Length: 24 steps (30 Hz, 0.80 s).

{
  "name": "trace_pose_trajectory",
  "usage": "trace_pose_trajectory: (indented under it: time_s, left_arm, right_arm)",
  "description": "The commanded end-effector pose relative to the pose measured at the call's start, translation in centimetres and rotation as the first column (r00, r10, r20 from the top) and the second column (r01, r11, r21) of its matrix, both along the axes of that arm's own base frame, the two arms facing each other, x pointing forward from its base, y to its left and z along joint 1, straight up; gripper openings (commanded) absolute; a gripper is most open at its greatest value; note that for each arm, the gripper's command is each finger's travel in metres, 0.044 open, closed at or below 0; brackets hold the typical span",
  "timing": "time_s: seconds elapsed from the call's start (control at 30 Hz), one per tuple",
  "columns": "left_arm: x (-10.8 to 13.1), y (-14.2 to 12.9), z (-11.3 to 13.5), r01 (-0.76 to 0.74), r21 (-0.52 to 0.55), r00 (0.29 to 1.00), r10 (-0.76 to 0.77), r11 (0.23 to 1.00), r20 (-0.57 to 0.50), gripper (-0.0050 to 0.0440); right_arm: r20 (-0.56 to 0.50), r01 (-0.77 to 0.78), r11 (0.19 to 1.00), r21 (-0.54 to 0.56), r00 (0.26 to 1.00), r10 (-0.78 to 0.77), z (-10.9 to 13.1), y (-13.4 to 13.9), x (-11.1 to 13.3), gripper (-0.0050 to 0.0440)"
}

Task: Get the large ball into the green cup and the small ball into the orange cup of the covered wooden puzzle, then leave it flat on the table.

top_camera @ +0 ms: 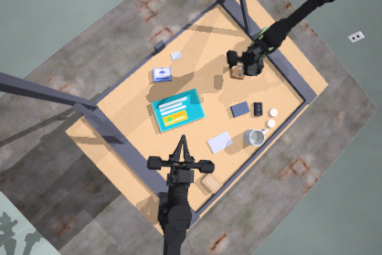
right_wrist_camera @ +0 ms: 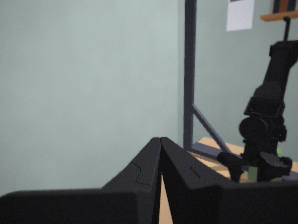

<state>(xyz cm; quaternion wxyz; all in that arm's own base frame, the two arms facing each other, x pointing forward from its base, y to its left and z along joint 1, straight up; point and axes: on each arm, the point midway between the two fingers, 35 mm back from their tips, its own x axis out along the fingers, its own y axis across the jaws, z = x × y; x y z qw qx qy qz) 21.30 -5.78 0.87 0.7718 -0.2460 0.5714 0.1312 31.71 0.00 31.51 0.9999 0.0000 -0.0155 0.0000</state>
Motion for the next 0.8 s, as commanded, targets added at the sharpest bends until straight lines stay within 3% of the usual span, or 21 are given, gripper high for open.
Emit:
trace_pose_trajectory:
  time_s: [0.0, 0.33, 0.77]
  left_arm:
    - [0.4, 0.0, 0.5, -0.004, -0.002, 1.000, 0.004, 1.000, 0.029, -0.0050]
    - [0.5, -0.1, 0.6, 0.002, -0.014, 0.999, -0.001, 1.000, 0.032, -0.0050]
    - [1.6, -0.4, 0.8, 0.005, 0.037, 0.984, 0.002, 0.999, -0.176, -0.0050]
  right_arm:
    - [0.019, 0.000, 1.000, 0.000, 1.000, 0.000, 0.8, 0.0, -0.1, -0.0050]
    - [0.019, 0.000, 1.000, 0.000, 1.000, 0.000, 0.8, 0.0, -0.1, -0.0050]
    - [0.019, 0.000, 1.000, 0.000, 1.000, 0.000, 0.8, 0.0, -0.1, -0.0050]
